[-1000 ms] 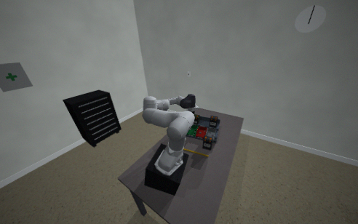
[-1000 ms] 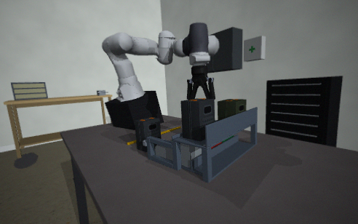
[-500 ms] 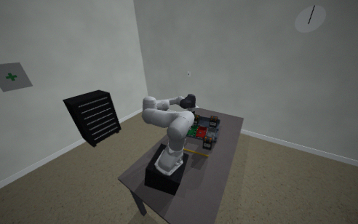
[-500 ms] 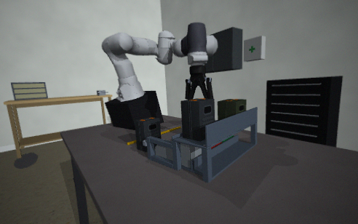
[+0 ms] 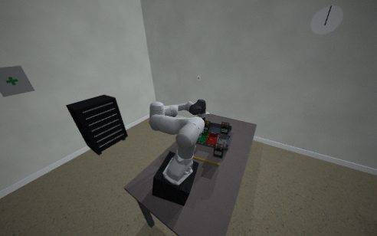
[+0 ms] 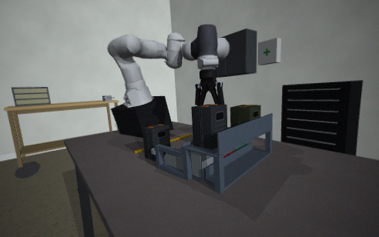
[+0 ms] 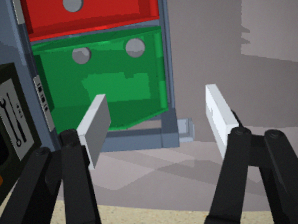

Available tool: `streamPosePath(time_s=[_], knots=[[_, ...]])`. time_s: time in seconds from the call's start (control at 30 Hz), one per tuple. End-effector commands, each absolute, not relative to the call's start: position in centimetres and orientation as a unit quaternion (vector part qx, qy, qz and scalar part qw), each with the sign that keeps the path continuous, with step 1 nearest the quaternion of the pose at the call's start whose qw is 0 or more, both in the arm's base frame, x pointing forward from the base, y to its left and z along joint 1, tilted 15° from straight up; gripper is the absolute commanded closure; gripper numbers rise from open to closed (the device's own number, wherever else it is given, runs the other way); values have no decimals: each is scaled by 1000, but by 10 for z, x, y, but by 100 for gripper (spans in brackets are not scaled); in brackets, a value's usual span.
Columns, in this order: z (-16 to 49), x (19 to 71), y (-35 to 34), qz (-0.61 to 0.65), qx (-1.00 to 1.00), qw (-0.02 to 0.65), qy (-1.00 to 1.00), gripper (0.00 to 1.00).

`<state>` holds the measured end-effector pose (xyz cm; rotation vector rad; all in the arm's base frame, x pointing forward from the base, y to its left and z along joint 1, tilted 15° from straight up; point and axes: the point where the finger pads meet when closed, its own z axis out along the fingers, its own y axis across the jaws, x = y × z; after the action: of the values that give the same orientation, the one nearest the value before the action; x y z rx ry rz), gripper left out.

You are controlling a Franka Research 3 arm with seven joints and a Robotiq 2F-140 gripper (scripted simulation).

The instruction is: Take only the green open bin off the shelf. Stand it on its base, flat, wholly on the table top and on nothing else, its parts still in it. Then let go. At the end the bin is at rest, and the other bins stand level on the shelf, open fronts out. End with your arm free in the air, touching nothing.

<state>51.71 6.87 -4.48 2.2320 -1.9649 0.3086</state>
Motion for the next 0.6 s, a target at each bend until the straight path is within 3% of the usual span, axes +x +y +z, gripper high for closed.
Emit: streamPosePath(time_s=[0.0, 0.57], knots=[[-45, 517, 69, 104, 744, 75, -656, 43], [-46, 515, 68, 104, 744, 75, -656, 43]])
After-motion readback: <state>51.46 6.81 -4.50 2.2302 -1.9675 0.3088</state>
